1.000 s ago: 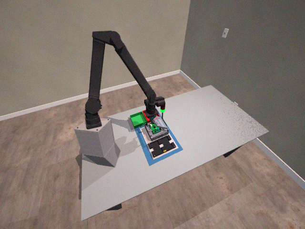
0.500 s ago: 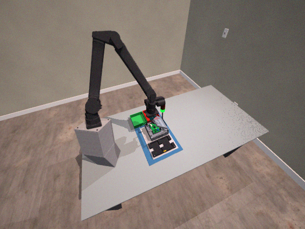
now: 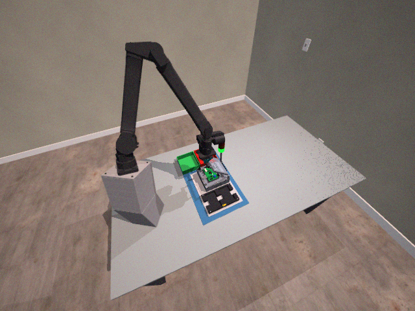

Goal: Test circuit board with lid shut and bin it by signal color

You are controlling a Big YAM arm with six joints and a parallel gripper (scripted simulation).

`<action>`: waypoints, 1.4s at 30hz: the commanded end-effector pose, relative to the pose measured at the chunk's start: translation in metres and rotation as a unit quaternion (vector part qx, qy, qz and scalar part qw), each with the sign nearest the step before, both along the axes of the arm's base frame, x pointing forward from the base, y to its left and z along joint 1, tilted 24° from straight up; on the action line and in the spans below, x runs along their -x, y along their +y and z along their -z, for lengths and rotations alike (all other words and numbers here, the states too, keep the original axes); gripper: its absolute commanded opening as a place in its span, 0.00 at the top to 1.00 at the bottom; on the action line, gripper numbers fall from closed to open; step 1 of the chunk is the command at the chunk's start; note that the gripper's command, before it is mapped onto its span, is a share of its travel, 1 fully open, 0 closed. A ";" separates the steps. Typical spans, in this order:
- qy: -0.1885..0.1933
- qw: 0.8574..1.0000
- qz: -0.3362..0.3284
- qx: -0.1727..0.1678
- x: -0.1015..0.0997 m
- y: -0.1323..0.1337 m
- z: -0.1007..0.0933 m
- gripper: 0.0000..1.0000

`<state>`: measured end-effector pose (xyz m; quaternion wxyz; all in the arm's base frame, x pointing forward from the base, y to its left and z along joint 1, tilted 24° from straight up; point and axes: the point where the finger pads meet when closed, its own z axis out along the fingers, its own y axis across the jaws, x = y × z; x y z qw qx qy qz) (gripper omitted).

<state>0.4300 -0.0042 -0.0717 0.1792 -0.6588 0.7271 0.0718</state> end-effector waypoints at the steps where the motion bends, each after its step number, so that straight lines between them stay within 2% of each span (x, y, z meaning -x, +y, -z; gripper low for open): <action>1: -0.080 0.996 0.025 0.010 -0.054 -0.026 -0.054 1.00; 8: -0.080 0.996 0.025 0.010 -0.054 -0.026 -0.054 1.00; 10: -0.068 0.997 0.024 0.008 -0.052 -0.026 -0.055 1.00; 12: -0.080 0.996 0.025 0.010 -0.057 -0.027 -0.057 1.00; 42: -0.080 0.996 0.025 0.010 -0.057 -0.027 -0.057 1.00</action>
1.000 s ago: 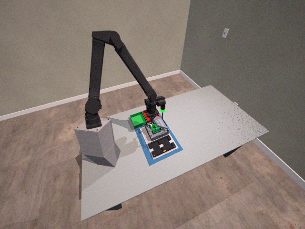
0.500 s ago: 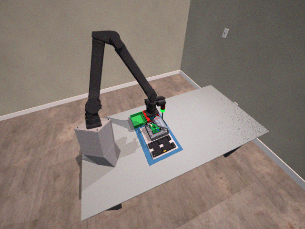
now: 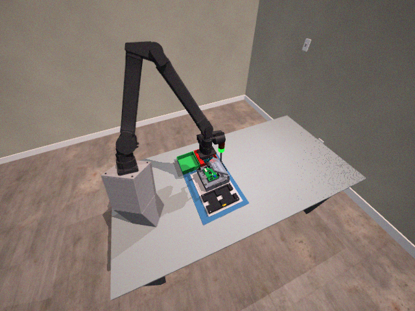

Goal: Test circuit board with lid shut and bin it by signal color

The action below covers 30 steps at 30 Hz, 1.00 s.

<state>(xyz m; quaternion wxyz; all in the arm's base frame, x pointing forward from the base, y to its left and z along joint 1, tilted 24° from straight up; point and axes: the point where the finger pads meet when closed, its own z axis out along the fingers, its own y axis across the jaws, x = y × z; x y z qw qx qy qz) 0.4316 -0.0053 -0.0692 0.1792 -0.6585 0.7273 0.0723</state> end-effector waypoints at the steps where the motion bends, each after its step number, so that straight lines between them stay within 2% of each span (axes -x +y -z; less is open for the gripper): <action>1: -0.080 0.996 0.025 0.010 -0.056 -0.026 -0.054 1.00; 7: -0.080 0.996 0.025 0.010 -0.056 -0.026 -0.054 1.00; 8: -0.069 0.997 0.024 0.009 -0.053 -0.026 -0.055 1.00; 10: -0.081 0.996 0.025 0.010 -0.059 -0.028 -0.057 1.00; 30: -0.080 0.996 0.025 0.011 -0.059 -0.028 -0.057 1.00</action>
